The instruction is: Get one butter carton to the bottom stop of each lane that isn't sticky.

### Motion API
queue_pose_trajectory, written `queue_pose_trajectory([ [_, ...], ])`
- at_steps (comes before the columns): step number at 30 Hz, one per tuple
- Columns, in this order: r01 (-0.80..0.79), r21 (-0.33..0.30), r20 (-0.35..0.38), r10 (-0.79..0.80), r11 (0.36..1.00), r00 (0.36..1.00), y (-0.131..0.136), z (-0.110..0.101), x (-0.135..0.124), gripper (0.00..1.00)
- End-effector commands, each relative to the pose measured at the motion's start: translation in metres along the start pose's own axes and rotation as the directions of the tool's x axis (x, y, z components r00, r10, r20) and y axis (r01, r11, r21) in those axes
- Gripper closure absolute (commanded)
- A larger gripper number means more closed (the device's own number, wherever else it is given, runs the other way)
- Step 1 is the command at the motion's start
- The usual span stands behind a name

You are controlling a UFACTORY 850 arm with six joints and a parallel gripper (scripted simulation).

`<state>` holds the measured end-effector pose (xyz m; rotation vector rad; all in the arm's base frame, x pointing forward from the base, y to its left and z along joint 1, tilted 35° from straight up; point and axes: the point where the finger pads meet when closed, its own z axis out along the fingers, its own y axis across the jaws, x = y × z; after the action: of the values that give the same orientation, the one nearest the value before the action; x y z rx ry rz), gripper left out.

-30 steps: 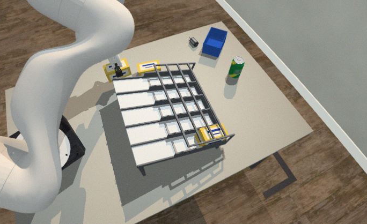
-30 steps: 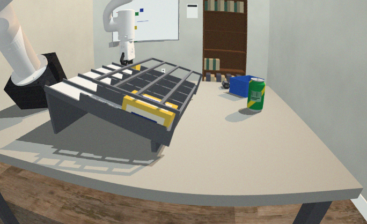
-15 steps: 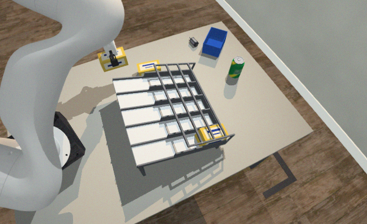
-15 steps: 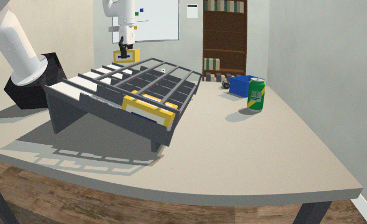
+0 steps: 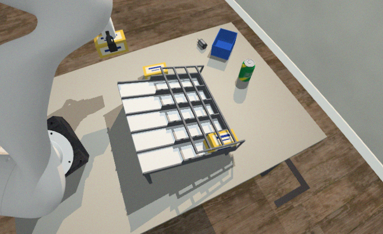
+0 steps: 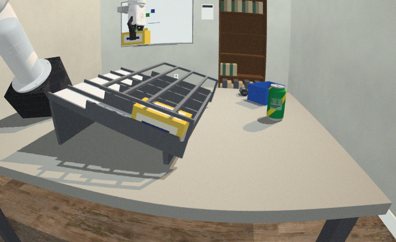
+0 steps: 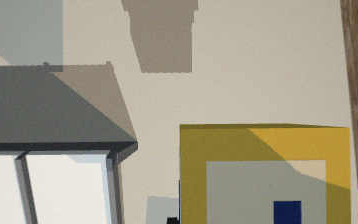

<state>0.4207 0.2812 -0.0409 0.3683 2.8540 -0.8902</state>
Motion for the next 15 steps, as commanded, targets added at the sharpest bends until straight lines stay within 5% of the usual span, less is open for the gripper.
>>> queue_pose_trajectory([
  [1,-0.001,0.001,0.0,0.001,1.0,1.0,0.0,-0.007,-0.001,1.0],
  [12,-0.001,0.001,0.0,0.001,1.0,1.0,0.0,-0.007,-0.001,1.0],
  [13,-0.001,0.001,0.0,0.001,1.0,1.0,-0.069,-0.007,-0.014,1.0],
  [15,-0.001,0.001,0.0,0.001,1.0,1.0,-0.071,-0.007,-0.014,1.0],
])
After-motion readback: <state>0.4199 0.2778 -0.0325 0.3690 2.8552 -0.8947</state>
